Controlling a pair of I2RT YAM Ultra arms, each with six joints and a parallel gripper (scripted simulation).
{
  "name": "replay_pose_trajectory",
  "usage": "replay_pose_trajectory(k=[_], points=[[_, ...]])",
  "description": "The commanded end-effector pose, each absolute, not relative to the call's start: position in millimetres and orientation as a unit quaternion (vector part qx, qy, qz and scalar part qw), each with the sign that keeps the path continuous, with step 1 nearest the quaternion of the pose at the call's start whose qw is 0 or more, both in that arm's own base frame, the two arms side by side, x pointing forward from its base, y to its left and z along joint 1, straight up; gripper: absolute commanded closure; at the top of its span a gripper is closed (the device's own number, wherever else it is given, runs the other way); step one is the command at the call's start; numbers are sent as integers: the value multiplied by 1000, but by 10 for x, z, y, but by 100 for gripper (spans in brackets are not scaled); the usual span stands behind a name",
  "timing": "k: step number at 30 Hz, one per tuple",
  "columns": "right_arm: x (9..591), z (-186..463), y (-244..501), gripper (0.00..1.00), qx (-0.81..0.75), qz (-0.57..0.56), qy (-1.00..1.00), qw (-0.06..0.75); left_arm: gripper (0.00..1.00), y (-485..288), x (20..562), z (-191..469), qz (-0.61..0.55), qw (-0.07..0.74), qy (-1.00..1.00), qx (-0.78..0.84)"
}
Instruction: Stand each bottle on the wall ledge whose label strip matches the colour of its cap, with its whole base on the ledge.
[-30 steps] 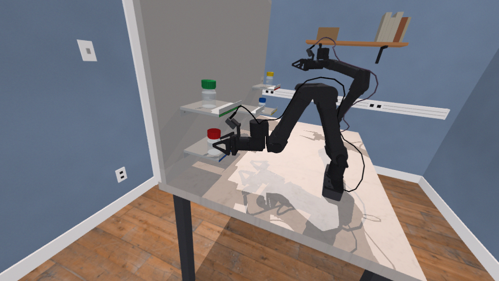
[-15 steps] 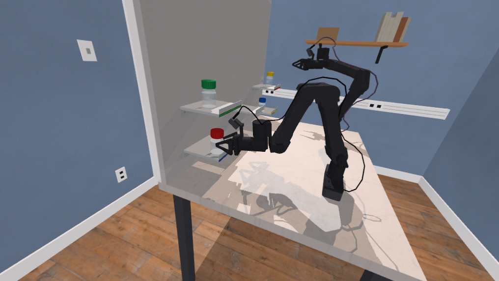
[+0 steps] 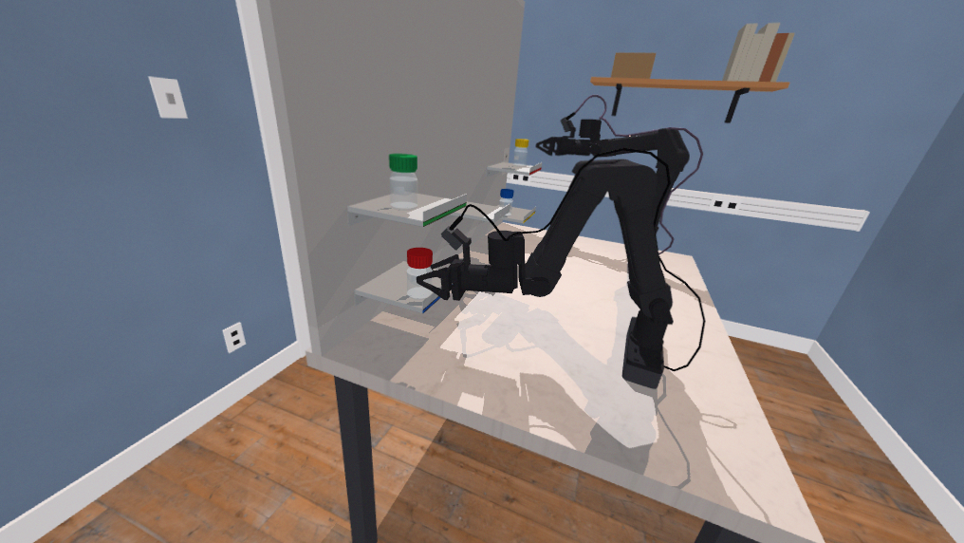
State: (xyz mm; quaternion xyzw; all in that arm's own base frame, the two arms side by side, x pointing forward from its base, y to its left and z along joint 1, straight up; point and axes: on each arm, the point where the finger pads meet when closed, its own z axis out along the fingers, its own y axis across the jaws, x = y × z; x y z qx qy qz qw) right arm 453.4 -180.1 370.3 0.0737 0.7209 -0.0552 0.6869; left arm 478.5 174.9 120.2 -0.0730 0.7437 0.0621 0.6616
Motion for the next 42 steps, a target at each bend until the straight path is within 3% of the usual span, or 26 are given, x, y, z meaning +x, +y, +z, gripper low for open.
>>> replay_pose_trajectory(k=[1,7,42], points=[[4776,3608,-1825,19,66,-81,687,719,50,1727,4796,1346,63,674,733,-64],[4884,3300,-1769,19,65,-68,708,700,50,1727,4796,1346,63,674,733,-64],[5265,3410,-1867,19,68,-70,704,704,50,1711,4796,1380,62,675,733,-59]])
